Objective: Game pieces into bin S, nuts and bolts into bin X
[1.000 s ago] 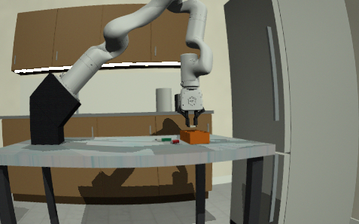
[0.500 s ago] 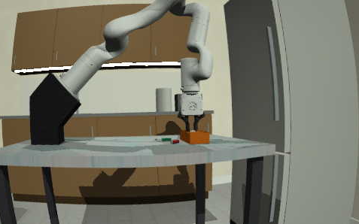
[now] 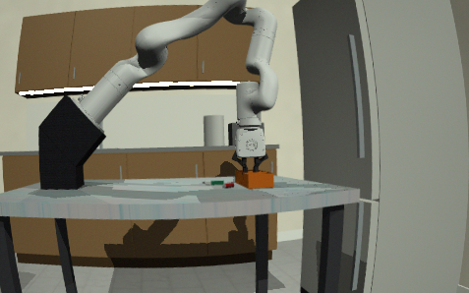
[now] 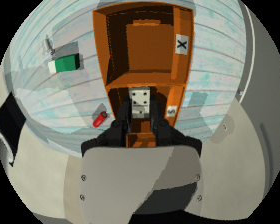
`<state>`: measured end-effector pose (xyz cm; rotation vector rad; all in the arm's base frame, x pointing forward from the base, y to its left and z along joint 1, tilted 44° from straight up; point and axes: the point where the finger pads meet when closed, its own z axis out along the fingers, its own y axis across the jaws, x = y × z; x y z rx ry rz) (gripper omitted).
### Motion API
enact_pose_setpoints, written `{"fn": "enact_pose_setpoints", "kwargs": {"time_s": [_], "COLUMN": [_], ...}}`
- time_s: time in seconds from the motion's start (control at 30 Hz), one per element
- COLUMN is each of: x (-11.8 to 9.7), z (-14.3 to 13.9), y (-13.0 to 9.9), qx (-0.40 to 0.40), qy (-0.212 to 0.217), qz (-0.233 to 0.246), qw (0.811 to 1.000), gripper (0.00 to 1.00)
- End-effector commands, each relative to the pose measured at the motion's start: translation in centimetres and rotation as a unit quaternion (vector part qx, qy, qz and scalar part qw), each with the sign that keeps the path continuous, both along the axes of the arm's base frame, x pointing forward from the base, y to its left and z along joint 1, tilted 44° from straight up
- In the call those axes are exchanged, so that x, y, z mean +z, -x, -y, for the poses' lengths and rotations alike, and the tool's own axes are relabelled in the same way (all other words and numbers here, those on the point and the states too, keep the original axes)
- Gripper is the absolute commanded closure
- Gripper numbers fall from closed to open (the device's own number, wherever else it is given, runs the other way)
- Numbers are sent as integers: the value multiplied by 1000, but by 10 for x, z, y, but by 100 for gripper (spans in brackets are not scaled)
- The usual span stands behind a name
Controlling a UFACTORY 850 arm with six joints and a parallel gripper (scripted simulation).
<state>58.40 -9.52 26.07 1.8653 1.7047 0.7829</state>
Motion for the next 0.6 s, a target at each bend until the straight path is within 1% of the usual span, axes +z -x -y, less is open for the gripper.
{"fn": "enact_pose_setpoints", "kwargs": {"time_s": [0.0, 0.13, 0.17, 0.57], "x": [0, 0, 0, 0], "z": [0, 0, 0, 0], "y": [0, 0, 0, 0], "qx": [0, 0, 0, 0], "qy": [0, 0, 0, 0], "qz": [1, 1, 1, 1], "qw": [1000, 1000, 1000, 1000], "gripper": [100, 100, 69, 69]}}
